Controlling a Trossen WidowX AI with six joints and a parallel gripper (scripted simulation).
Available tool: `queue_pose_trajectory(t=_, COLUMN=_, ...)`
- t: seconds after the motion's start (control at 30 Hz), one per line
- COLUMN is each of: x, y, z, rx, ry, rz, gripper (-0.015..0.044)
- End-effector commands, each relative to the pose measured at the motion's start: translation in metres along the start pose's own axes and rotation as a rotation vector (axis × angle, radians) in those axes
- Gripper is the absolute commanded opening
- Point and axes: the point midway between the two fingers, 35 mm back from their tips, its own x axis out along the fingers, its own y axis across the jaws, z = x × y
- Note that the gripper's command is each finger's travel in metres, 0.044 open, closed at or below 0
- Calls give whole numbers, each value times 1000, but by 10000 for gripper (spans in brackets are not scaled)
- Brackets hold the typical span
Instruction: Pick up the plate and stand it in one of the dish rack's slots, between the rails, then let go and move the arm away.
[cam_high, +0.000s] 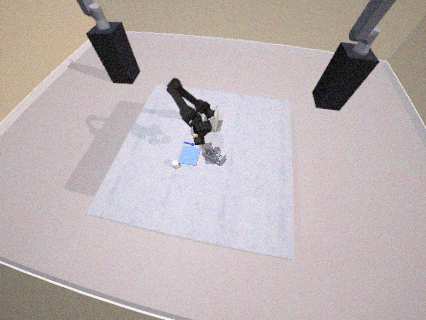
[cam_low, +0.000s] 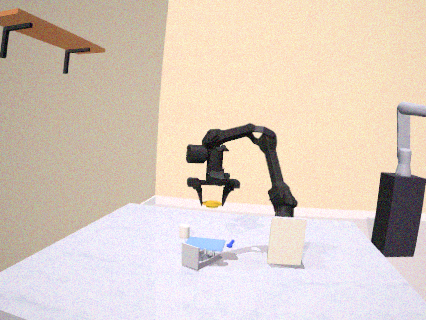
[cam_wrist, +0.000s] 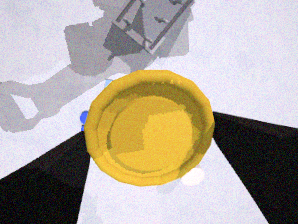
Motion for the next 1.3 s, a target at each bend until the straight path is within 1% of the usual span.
queue_pose_trajectory(t=0.0, x=0, y=5, z=8, rx=-173, ry=-4, rz=-1, gripper=0)
queue_pose_trajectory(t=0.6, x=3, y=19, z=31, rx=-773, ry=1, rz=4, gripper=0)
queue_pose_trajectory(t=0.9, x=5, y=20, z=32, rx=-771, ry=-15, rz=5, gripper=0)
queue_pose_trajectory(t=1.27, x=43, y=24, z=44, rx=-628, ry=-267, rz=6, gripper=0)
